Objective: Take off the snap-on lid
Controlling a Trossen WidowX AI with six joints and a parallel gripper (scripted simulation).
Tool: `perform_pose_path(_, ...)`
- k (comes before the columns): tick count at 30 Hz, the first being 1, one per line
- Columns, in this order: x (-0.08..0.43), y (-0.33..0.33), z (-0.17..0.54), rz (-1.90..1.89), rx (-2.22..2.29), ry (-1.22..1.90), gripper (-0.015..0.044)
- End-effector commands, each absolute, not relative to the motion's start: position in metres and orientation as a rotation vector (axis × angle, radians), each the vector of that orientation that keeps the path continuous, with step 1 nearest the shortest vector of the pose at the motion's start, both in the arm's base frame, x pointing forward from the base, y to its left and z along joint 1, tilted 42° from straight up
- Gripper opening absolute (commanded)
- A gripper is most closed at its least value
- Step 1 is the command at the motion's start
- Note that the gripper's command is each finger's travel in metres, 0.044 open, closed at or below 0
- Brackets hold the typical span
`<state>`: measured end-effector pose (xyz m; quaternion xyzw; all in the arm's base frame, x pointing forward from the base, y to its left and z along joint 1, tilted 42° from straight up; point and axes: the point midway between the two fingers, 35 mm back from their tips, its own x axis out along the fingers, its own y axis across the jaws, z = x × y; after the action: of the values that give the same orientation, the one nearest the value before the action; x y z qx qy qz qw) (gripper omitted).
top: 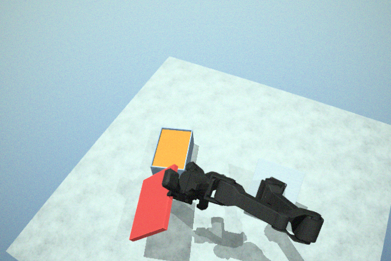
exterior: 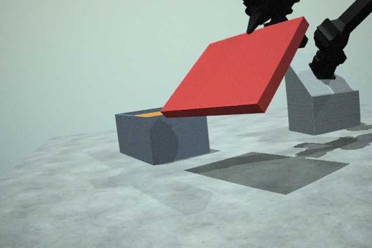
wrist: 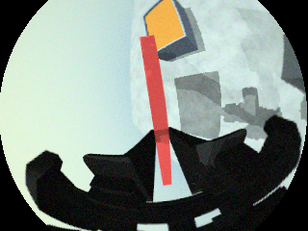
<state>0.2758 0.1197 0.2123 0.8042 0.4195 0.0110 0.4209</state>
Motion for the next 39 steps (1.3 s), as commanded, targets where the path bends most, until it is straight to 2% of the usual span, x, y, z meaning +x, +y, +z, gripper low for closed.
perform_pose_path(1,0.273,0.124,0.224,0.038,2.02,1.029,0.0)
perform_pose_path(23,0.253,0.151,0.252,0.04,2.022,1.029,0.0)
perform_pose_path(39,0.251,0.156,0.241,0.041,2.023,1.029,0.0)
